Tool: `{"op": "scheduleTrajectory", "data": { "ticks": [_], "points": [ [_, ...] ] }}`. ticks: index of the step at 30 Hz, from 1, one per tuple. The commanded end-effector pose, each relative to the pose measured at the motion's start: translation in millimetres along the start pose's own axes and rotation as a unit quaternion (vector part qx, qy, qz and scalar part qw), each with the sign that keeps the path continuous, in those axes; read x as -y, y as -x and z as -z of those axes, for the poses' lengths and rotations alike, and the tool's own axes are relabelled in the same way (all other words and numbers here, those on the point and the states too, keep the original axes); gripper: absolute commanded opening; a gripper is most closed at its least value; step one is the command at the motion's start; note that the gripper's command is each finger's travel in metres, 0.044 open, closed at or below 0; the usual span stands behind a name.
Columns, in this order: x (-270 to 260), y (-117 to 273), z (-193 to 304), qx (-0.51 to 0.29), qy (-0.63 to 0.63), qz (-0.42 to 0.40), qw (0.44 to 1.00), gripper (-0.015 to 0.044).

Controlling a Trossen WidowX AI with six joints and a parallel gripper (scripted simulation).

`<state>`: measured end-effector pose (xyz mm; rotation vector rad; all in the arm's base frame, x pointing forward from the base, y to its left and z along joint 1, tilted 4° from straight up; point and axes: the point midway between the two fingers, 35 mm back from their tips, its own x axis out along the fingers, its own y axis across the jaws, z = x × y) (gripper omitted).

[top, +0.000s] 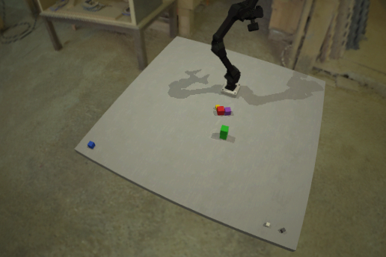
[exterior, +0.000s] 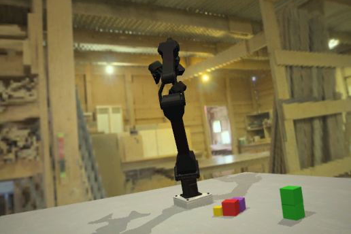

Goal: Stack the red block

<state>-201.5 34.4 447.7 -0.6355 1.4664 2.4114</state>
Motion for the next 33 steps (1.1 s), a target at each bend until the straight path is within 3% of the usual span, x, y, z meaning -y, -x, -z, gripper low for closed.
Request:
{"op": "scheduleTrajectory", "data": {
  "ticks": [1, 17, 33],
  "points": [
    [1, 0, -1, 0.001, 0.000, 0.002, 1.000, 0.0426],
    [95, -9, -69, 0.112, -0.047, 0.160, 0.980, 0.0440],
    [201, 29, -102, 0.179, -0.114, 0.304, 0.929, 0.0440]
  ]
}}
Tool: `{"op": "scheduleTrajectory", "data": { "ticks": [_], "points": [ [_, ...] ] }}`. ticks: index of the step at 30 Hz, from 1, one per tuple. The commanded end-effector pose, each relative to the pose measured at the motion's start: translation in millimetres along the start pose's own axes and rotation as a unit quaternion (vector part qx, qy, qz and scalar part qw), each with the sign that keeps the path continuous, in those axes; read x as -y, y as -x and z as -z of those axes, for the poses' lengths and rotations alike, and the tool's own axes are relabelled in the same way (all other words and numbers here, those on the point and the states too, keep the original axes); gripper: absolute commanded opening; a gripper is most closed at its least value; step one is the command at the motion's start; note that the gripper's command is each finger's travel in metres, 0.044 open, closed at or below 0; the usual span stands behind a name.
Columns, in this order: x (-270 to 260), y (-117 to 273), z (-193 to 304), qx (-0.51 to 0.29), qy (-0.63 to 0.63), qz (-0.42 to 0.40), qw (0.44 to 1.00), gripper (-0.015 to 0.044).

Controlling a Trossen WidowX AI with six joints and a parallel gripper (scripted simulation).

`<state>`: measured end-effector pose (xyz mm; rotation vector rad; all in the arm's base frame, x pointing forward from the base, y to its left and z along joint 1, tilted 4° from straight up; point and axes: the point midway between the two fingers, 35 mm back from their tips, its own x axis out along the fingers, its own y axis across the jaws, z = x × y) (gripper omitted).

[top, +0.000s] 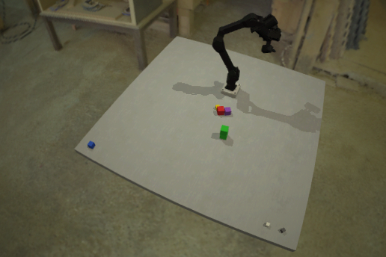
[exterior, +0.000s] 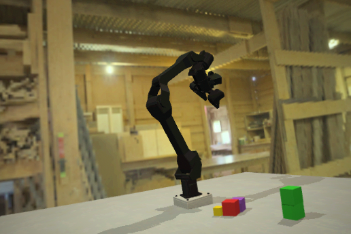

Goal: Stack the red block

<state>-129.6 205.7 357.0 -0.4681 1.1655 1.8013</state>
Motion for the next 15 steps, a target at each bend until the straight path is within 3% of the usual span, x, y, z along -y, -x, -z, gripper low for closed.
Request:
{"op": "scheduleTrajectory", "data": {
  "ticks": [1, 15],
  "points": [
    [27, -8, -10, 0.010, -0.018, 0.038, 0.999, 0.0440],
    [135, -11, -31, 0.032, -0.084, 0.172, 0.981, 0.0440]
  ]
}}
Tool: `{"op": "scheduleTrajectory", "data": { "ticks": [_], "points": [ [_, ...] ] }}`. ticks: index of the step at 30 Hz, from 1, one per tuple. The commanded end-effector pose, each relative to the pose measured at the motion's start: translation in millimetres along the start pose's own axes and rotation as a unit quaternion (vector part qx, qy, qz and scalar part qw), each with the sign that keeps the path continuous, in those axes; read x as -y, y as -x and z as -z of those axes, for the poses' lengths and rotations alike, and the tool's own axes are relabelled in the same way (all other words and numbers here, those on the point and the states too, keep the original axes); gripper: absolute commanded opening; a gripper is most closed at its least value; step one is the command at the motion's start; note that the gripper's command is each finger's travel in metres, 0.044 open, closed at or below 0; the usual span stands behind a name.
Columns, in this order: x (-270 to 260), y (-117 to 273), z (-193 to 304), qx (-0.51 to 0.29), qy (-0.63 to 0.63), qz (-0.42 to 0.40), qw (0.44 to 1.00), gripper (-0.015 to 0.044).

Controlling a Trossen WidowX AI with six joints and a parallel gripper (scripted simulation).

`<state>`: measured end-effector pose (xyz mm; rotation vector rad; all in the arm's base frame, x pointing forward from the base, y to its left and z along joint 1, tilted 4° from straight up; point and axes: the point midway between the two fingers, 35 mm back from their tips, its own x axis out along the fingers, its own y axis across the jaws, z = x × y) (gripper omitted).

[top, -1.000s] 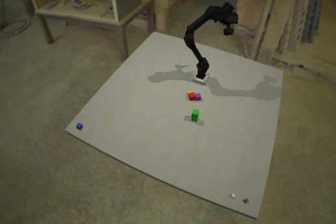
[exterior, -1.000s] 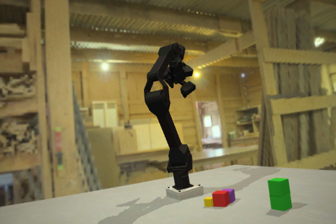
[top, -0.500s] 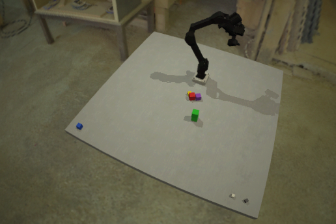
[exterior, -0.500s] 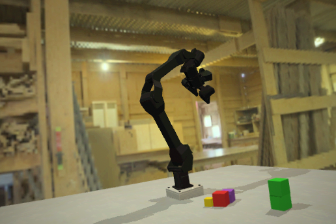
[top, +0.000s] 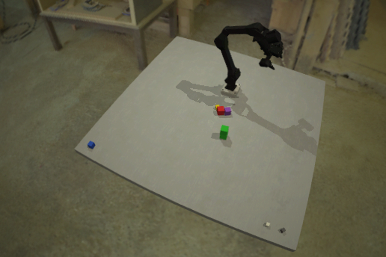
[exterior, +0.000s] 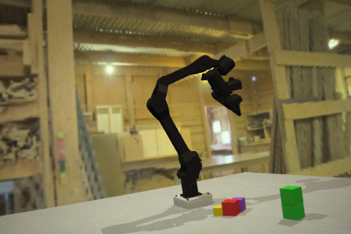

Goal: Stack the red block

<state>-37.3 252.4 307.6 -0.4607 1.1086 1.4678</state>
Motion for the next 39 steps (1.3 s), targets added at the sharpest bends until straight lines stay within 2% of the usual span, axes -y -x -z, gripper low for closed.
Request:
{"op": "scheduleTrajectory", "data": {
  "ticks": [1, 18, 39],
  "points": [
    [31, -10, -5, -0.002, -0.016, 0.041, 0.999, 0.0440],
    [167, -18, 13, -0.033, -0.108, 0.189, 0.975, 0.0440],
    [294, 7, 105, -0.125, -0.221, 0.291, 0.922, 0.0440]
  ]
}}
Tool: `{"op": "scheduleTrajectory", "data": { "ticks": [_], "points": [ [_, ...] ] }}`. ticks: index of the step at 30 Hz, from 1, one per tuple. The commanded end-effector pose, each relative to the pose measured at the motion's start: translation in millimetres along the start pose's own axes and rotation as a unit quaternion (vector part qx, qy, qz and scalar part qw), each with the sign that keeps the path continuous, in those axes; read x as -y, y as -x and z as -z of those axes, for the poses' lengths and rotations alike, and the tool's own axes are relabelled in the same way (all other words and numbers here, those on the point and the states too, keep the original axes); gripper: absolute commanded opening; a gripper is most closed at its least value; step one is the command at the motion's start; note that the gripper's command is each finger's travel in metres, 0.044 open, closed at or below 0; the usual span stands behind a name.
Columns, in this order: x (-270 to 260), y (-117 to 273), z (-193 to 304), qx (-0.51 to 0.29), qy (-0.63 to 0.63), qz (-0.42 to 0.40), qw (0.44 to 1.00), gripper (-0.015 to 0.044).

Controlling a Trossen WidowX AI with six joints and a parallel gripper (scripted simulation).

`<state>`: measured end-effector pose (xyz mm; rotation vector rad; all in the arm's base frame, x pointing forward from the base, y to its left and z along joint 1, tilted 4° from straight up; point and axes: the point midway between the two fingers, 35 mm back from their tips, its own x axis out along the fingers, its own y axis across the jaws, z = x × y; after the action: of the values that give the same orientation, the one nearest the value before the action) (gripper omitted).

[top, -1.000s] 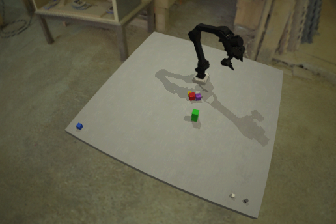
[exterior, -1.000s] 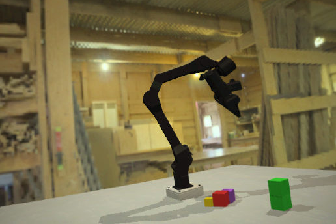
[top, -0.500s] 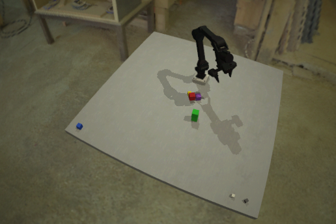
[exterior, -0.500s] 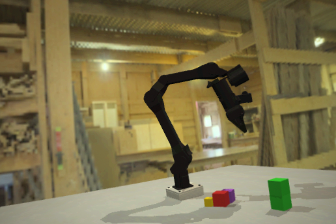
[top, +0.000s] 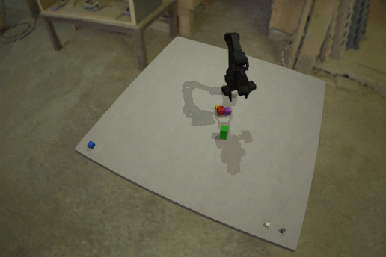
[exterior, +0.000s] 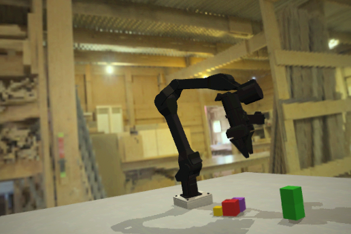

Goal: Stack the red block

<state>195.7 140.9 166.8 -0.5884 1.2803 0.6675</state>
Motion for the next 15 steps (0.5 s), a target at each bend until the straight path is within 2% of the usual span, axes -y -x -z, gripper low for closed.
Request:
{"op": "scheduleTrajectory", "data": {
  "ticks": [1, 11, 15],
  "points": [
    [23, -13, 14, -0.028, -0.016, 0.014, 0.999, 0.0440],
    [70, -35, 60, -0.093, -0.062, 0.034, 0.993, 0.0440],
    [75, -36, 64, -0.097, -0.065, 0.034, 0.993, 0.0440]
  ]
}}
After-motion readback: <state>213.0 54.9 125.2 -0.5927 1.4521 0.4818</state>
